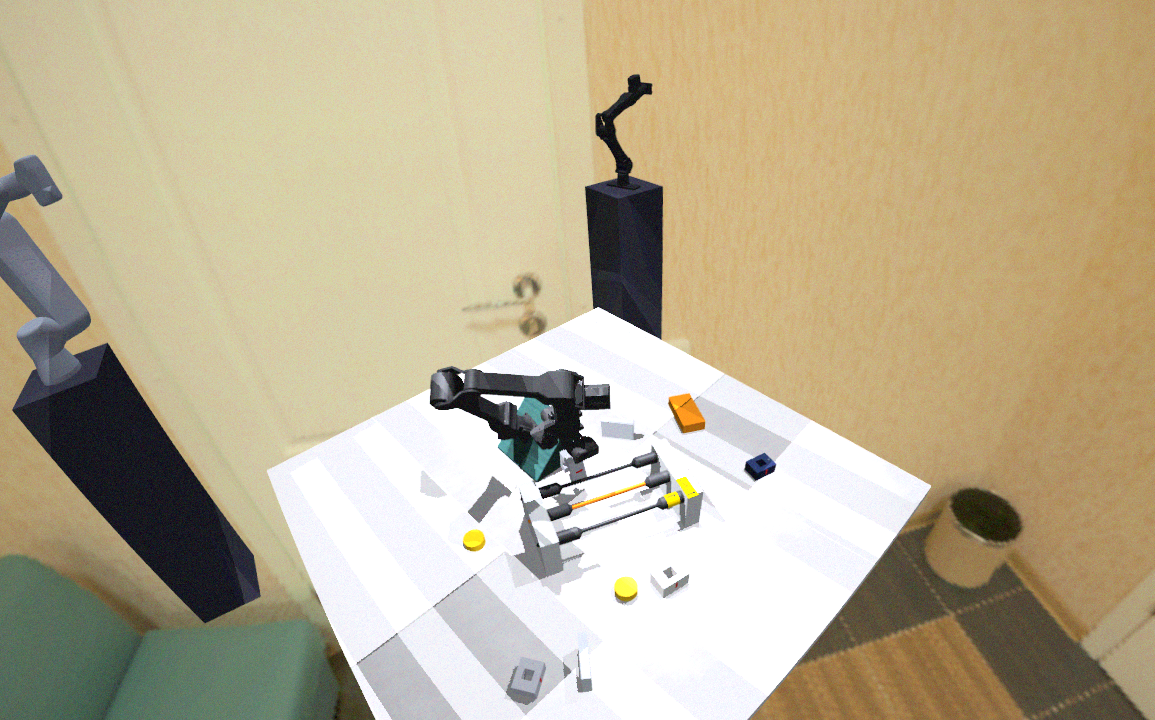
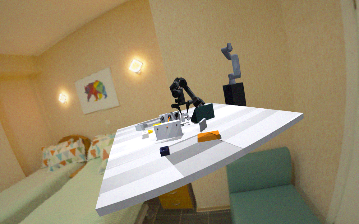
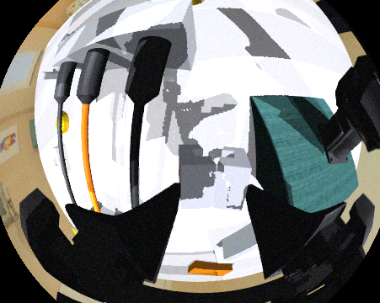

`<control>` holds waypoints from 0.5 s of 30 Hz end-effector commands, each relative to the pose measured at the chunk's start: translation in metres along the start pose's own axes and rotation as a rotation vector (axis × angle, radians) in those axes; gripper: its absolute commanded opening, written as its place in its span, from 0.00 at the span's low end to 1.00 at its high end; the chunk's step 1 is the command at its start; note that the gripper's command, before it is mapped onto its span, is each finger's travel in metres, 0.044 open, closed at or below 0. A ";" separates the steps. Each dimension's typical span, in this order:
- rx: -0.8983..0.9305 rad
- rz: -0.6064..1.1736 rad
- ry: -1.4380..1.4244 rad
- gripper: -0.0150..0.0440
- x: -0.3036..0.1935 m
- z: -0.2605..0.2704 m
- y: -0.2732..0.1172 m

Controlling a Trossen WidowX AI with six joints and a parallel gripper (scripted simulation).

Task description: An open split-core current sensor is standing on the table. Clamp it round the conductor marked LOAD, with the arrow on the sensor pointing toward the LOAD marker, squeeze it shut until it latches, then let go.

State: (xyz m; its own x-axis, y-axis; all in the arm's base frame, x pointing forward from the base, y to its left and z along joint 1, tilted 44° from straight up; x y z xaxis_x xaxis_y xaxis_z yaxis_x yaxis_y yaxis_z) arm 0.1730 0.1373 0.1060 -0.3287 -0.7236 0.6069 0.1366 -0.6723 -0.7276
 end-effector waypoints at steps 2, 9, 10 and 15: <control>-0.002 0.003 0.003 0.25 -0.001 0.001 -0.021; -0.001 -0.001 0.002 0.25 -0.001 0.002 -0.051; -0.001 -0.002 0.002 0.25 0.000 0.002 -0.055; 0.008 0.005 0.007 0.25 -0.001 0.008 -0.062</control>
State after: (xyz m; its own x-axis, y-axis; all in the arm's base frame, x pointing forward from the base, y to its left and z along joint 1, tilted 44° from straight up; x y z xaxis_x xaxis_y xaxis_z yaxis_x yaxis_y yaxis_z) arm 0.1683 0.1762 0.1500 -0.3284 -0.7243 0.6062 0.1404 -0.6721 -0.7270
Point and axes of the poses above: the point midway between the two fingers, 35 mm back from their tips, its own y axis out along the fingers, its own z axis across the jaws, x = y × z, the point moved 8 cm from there along -y, back along the fingers, and after that the axes turned 15 degrees about y, right-handed, at the moved point
